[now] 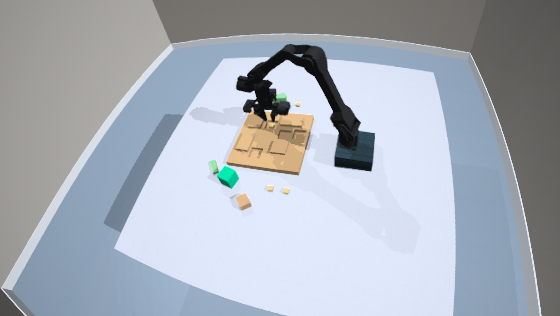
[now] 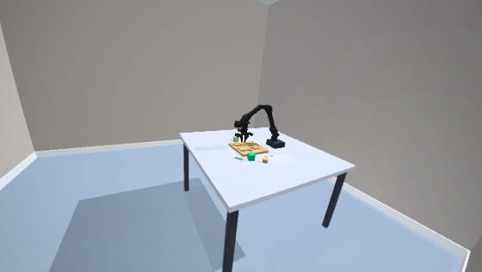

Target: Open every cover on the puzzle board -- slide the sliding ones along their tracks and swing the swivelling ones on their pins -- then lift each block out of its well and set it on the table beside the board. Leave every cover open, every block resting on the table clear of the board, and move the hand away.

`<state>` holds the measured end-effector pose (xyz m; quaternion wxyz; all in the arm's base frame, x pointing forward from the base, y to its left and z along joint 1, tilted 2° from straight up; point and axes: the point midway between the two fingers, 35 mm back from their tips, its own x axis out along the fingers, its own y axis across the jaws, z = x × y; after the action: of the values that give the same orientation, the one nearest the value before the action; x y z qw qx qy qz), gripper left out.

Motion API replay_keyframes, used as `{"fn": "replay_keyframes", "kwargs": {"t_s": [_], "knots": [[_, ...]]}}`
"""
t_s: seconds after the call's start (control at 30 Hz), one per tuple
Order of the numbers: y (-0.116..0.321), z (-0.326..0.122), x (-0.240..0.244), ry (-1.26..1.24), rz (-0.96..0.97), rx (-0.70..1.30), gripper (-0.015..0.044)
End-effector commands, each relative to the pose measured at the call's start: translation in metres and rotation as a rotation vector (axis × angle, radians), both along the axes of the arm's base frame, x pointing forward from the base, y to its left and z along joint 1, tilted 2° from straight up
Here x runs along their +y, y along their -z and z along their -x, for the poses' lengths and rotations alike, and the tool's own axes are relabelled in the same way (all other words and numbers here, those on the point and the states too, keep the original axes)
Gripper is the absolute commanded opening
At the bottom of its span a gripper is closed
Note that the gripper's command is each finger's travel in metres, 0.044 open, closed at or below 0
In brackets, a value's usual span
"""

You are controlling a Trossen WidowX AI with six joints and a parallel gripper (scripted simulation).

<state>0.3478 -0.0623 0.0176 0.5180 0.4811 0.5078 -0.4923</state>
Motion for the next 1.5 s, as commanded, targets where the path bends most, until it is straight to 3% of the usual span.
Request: {"fn": "replay_keyframes", "kwargs": {"t_s": [0.0,1.2,1.47], "knots": [[0.005,0.000,0.000,0.003,0.002,0.001,0.0144],[0.030,0.001,-0.002,0.003,0.002,0.002,0.0144],[0.028,0.001,-0.001,0.004,0.000,0.001,0.0090]]}}
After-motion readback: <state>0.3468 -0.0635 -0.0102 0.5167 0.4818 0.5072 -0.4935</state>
